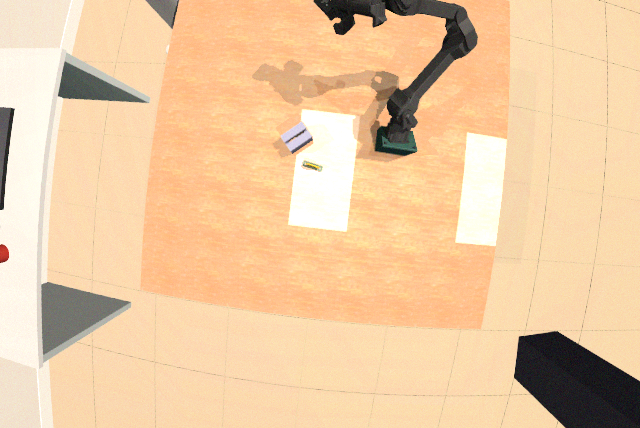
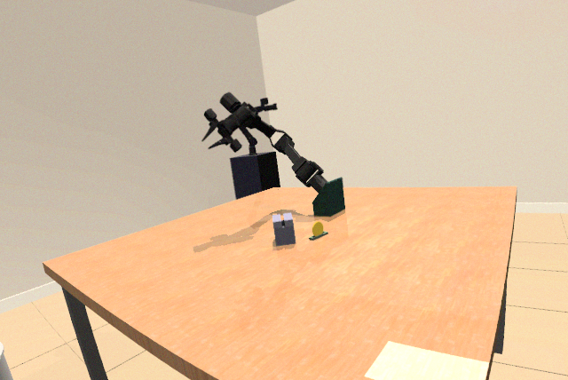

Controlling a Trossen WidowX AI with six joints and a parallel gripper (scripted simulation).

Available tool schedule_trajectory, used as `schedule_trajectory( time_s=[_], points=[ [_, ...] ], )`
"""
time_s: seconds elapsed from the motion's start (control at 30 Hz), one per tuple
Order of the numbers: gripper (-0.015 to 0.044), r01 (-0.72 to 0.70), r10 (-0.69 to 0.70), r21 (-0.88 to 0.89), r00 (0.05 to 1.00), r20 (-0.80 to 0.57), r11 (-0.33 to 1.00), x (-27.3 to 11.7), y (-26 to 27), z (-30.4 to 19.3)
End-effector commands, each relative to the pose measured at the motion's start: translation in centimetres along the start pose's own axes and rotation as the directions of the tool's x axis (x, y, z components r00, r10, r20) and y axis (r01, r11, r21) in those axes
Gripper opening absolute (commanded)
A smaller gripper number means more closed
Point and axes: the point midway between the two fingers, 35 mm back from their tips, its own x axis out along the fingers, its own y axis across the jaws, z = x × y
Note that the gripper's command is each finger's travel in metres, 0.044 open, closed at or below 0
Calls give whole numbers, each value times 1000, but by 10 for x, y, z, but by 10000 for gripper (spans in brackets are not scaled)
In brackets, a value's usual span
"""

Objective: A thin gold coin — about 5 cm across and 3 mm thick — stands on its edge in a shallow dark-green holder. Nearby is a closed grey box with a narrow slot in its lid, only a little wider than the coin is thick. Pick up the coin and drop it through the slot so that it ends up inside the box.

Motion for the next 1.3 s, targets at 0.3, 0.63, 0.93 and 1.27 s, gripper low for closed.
schedule_trajectory(
  time_s=[0.3, 0.63, 0.93, 1.27],
  points=[
    [161, 49, -271, -567, 910, -314, 822, 10, -64, -172],
    [161, -65, -655, -946, 707, -268, 317, -30, -191, -280],
    [161, -228, -848, -942, 522, 95, -246, -80, -313, -299],
    [161, -239, -850, -928, 511, 131, -286, -60, -348, -298]
  ],
)
